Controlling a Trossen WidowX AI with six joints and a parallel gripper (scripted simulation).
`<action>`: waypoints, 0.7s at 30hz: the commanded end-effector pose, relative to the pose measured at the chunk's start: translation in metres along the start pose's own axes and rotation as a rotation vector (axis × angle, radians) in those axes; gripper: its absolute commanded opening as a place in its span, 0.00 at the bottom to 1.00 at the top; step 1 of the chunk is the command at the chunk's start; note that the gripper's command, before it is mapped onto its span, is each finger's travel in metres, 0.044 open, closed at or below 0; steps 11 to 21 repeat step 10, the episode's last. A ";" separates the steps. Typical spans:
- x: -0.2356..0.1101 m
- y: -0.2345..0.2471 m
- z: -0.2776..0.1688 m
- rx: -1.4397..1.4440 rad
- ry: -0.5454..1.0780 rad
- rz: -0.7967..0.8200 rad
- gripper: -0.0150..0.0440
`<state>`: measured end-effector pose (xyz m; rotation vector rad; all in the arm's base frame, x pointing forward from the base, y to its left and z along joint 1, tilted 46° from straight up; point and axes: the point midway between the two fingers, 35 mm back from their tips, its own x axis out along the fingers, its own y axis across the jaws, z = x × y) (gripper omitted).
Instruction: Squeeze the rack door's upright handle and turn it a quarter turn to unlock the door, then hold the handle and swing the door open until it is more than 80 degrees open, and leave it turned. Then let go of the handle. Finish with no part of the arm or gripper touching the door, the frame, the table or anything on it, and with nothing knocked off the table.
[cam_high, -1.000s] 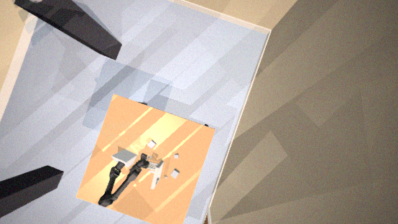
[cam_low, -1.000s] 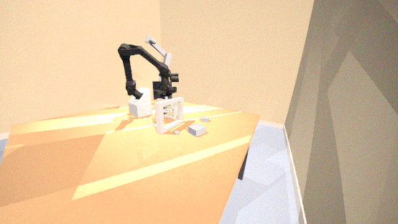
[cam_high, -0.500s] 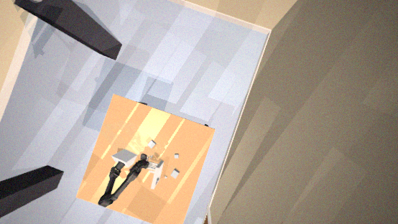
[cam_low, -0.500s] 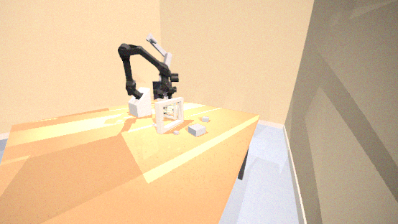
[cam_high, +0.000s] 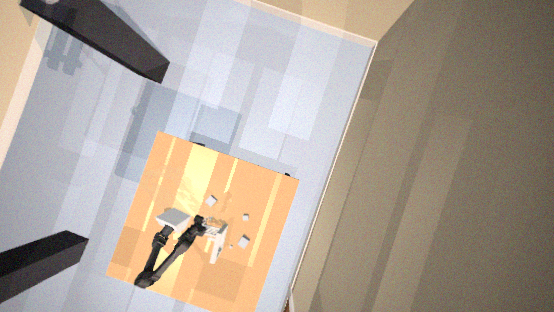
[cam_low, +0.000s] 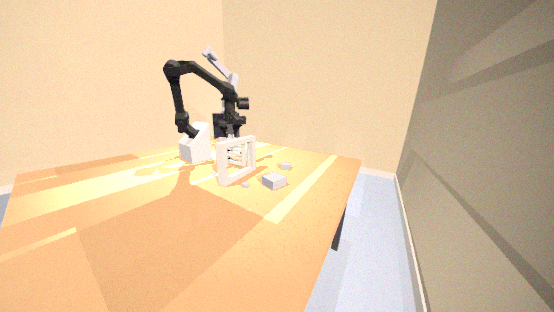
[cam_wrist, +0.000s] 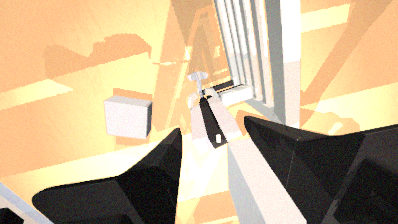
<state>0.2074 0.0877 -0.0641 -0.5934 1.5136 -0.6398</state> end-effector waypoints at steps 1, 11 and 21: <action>-0.010 0.001 0.001 0.007 -0.002 0.007 0.74; -0.026 0.001 0.000 0.008 -0.001 0.006 0.74; -0.026 0.001 0.000 0.008 -0.001 0.006 0.74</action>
